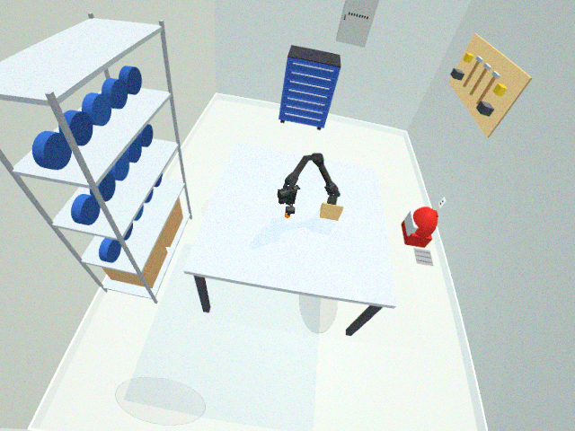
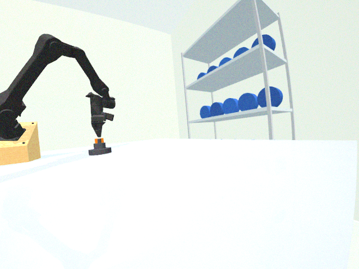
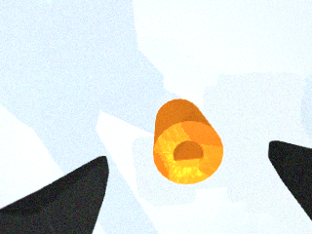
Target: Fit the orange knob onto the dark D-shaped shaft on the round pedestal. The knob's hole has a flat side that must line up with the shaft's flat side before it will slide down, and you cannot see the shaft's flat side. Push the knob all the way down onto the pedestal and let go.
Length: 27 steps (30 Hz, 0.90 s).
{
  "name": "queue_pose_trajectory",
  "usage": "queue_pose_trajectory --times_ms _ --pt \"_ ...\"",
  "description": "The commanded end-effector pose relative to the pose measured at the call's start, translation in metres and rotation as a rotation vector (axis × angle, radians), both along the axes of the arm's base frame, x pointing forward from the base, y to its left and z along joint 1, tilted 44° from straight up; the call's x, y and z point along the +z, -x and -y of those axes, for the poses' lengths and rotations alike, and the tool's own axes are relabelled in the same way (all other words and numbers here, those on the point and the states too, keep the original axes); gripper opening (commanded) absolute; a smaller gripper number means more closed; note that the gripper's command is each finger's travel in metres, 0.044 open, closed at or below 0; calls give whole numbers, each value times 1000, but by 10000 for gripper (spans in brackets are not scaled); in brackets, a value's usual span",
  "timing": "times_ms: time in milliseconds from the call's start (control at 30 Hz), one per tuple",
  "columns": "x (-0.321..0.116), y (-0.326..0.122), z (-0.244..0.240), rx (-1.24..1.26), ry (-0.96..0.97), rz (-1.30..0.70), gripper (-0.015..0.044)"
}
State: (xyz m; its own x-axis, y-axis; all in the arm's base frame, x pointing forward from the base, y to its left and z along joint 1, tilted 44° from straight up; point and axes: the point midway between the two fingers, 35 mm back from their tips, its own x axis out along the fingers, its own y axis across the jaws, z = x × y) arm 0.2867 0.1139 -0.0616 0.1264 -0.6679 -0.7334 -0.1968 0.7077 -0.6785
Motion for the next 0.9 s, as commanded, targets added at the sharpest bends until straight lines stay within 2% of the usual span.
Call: queue_pose_trajectory --times_ms 0,867 --pt "-6 -1 6 2 7 -4 440" --pt "-36 -5 34 2 9 -4 440"
